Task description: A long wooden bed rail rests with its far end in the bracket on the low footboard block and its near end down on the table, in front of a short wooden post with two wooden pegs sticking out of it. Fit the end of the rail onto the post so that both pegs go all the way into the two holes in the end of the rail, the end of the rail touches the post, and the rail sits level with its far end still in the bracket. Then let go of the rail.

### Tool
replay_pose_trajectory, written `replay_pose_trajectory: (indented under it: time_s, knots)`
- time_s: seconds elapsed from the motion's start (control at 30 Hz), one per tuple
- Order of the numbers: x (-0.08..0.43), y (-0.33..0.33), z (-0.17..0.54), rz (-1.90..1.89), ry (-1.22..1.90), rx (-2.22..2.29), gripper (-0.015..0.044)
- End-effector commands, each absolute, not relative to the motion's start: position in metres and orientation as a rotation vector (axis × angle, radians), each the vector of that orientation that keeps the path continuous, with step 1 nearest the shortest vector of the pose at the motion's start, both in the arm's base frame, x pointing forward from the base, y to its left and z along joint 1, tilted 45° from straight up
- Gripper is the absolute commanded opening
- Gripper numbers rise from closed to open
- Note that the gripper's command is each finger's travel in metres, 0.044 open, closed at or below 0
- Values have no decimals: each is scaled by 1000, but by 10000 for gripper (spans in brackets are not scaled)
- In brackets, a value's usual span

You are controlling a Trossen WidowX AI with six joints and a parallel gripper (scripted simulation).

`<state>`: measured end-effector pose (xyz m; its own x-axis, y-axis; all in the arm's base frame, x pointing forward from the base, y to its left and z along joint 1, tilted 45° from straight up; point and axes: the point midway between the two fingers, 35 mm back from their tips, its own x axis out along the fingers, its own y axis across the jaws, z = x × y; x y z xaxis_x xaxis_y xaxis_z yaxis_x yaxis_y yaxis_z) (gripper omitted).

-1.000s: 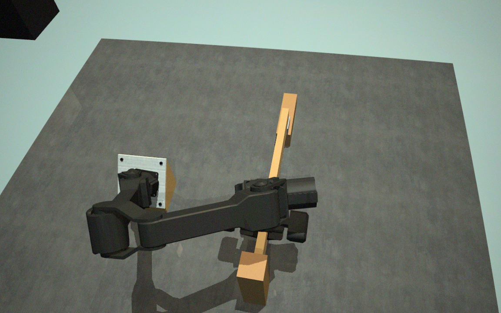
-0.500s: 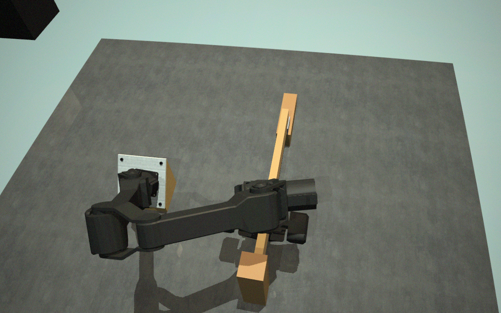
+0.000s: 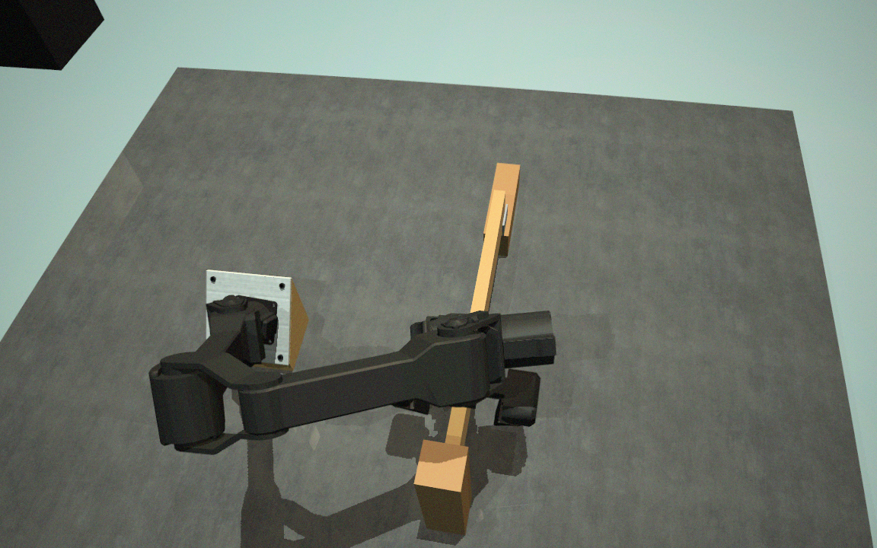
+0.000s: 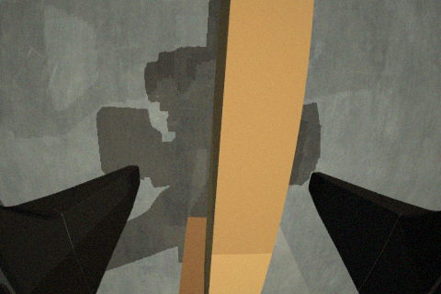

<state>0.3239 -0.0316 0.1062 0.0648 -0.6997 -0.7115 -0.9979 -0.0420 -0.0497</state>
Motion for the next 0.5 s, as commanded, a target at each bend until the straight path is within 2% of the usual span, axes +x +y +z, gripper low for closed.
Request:
replay_pose_trajectory:
  time_s: [0.0, 0.1, 0.47]
  knots:
    - [324, -12, 105, 707, 1686, -1799, 440]
    - [322, 10, 106, 707, 1686, -1800, 440]
    - [322, 10, 106, 707, 1686, -1800, 440]
